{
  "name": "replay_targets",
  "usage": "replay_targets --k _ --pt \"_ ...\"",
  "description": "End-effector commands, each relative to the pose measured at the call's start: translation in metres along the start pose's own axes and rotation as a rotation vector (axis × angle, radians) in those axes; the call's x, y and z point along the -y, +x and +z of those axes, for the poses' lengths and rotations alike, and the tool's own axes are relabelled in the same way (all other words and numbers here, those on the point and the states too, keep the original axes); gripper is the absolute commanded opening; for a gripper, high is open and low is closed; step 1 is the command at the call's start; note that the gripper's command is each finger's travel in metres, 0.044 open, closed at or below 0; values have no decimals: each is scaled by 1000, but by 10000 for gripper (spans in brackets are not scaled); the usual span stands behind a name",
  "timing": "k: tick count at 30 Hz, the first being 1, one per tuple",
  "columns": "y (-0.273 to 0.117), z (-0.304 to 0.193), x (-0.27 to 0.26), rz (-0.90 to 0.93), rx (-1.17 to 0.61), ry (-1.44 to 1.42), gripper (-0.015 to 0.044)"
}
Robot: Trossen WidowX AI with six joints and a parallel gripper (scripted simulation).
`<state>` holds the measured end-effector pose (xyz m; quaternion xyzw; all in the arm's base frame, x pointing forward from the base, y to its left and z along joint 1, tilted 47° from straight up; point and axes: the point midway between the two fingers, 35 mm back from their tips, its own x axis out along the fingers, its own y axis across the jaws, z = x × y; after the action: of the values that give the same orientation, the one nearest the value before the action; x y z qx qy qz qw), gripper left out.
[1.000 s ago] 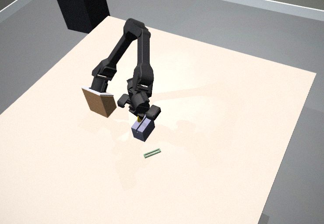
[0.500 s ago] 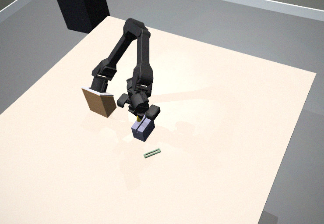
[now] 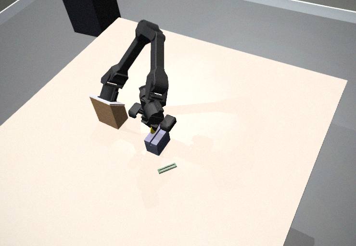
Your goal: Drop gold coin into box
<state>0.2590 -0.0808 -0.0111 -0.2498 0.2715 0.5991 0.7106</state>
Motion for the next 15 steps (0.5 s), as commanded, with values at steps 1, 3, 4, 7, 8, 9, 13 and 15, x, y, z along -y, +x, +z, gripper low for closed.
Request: replay_targets --k 1,3,4,7,8,9,13,15 --pt "3 0 0 -1 1 7 0" --pt "4 0 0 -1 1 9 0" --pt "5 0 0 -1 1 10 0" --pt "7 0 0 -1 1 11 0" --pt "7 1 0 -1 1 11 0" --pt "8 1 0 -1 1 11 0" --pt "10 1 1 -1 1 10 0" --pt "11 1 0 -1 1 10 0"
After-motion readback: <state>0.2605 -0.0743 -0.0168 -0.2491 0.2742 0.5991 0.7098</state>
